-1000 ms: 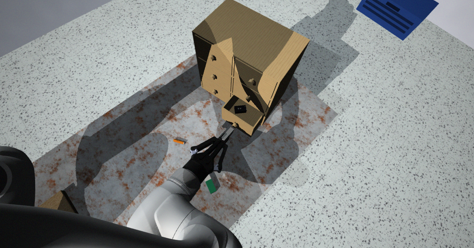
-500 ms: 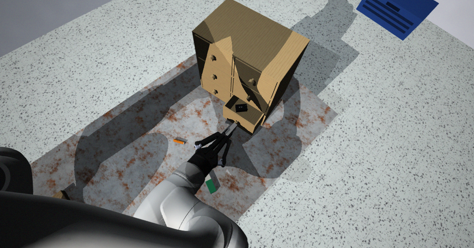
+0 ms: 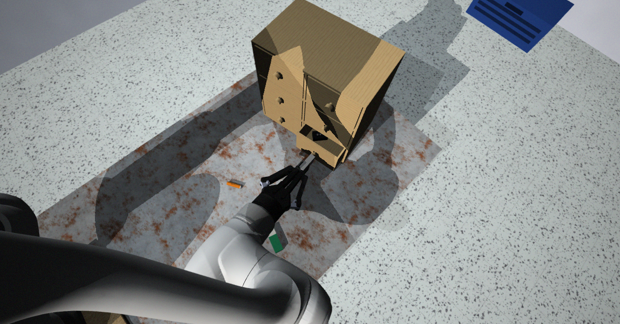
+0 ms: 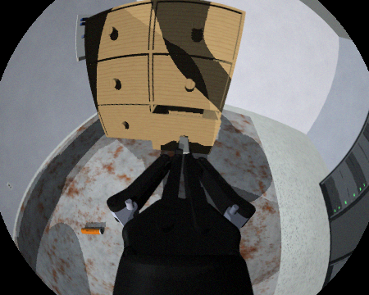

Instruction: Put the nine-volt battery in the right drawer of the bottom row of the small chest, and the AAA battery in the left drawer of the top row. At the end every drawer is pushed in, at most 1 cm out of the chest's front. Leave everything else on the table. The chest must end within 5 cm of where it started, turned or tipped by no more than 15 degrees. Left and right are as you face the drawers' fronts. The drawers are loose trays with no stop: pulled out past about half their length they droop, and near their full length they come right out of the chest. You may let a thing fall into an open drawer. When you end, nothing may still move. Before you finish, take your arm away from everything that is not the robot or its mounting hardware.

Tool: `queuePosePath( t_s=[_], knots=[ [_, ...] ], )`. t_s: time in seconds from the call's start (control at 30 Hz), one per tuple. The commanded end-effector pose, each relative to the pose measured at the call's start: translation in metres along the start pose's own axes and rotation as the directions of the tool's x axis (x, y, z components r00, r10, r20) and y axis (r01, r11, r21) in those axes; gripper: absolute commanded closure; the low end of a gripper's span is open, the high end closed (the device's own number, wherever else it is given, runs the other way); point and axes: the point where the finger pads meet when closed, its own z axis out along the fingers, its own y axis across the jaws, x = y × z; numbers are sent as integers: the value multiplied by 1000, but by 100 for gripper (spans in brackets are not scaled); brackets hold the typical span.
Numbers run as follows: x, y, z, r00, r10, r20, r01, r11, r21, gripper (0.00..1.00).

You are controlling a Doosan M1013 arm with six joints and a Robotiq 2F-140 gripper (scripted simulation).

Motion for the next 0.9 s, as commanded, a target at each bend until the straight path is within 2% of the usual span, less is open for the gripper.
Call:
queuePosePath(
  t_s=[0.0, 0.87],
  knots=[
    [2, 0, 5, 1000, 0, 0, 0, 1000, 0, 100],
    [11, 0, 30, 1000, 0, 0, 0, 1000, 0, 100]
  ],
)
